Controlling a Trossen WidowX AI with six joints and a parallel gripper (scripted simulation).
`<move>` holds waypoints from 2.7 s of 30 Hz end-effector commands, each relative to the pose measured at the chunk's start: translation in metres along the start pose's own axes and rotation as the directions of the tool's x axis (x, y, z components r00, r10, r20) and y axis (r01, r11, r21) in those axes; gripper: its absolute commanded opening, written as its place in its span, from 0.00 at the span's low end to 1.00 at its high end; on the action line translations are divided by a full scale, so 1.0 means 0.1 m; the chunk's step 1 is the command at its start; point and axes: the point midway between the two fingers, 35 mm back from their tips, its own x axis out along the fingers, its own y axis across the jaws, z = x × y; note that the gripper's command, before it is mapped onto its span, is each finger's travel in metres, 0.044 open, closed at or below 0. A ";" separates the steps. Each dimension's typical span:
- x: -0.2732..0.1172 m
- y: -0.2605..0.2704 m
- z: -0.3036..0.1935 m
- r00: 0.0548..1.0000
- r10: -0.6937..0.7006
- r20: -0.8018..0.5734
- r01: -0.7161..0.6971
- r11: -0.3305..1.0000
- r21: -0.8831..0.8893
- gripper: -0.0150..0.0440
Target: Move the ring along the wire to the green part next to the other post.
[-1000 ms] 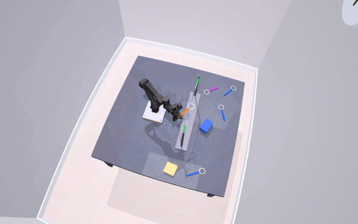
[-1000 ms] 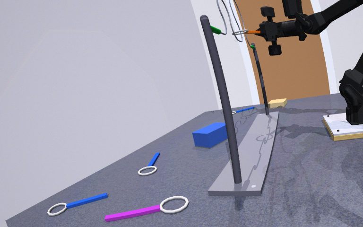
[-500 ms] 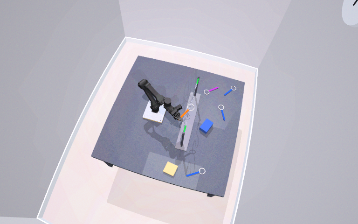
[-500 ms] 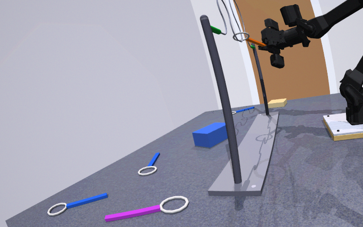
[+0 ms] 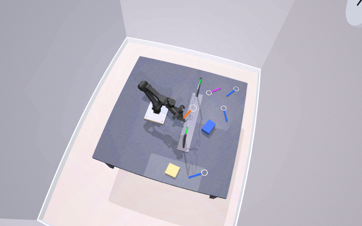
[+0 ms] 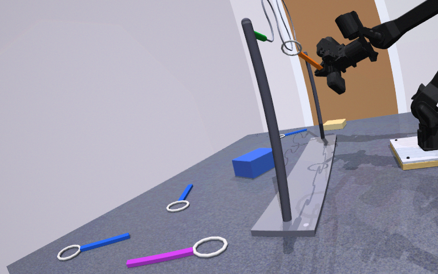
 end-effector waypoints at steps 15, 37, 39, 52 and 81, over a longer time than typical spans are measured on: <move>-0.17 0.60 0.13 0.978 0.209 -0.001 -0.194 0.908 0.371 0.00; -0.41 1.07 0.46 0.926 0.374 0.056 -0.323 0.705 0.632 0.00; -0.43 1.09 0.48 0.923 0.380 0.060 -0.328 0.693 0.642 0.00; -0.52 1.21 0.61 0.912 0.402 0.075 -0.343 0.653 0.676 0.00; -0.80 1.52 1.03 0.853 0.496 0.160 -0.398 0.421 0.815 0.00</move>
